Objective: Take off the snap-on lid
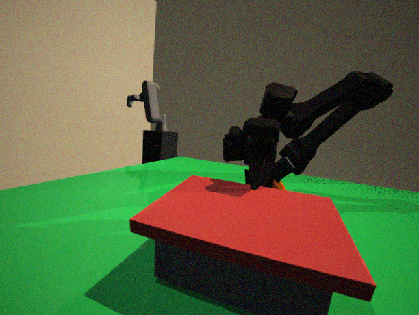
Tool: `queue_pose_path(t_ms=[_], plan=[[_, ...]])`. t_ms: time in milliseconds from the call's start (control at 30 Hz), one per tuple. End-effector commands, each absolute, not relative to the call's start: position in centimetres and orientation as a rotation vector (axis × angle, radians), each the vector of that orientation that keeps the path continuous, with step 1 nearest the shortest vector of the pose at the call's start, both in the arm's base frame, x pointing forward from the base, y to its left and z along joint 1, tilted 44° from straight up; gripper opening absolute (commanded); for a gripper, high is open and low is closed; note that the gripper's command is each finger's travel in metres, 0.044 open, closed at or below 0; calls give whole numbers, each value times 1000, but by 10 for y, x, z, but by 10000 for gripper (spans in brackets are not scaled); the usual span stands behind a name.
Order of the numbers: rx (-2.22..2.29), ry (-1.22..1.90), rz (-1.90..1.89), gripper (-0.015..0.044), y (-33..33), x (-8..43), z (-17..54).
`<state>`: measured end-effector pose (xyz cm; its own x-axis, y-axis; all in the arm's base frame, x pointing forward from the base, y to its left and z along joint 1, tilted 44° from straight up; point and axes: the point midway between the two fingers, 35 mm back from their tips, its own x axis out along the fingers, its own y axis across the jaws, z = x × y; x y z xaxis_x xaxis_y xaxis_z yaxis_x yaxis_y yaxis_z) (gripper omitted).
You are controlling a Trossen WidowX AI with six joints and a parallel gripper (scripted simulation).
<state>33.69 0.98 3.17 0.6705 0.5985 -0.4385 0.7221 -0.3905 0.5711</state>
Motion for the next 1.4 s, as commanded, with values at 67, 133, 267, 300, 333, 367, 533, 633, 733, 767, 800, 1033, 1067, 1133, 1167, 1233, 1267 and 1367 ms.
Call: queue_pose_path(t_ms=[67,133,267,300,333,367,533,633,733,767,800,1033,1067,1133,1167,1233,1267,1367], plan=[[2120,1014,-208,0,10,338,32],[2120,1014,-208,0,10,338,32],[2120,1014,-208,0,10,339,32],[2120,1014,-208,0,10,339,32],[2120,1014,-208,0,10,339,32],[2118,1011,-208,0,10,338,32],[2120,1008,-210,0,5,339,37],[2120,1008,-210,0,3,339,40],[2120,1008,-210,0,0,340,43],[2120,1007,-210,0,-1,340,44],[2120,1007,-210,0,-2,341,44],[2119,1007,-210,0,-8,344,51],[2119,1007,-210,0,-9,344,52],[2119,1007,-210,0,-10,345,54],[2119,1007,-210,0,-11,345,55],[2119,1007,-210,0,-13,347,57],[2119,1007,-210,0,-14,347,58],[2119,1007,-210,0,-16,349,61]])
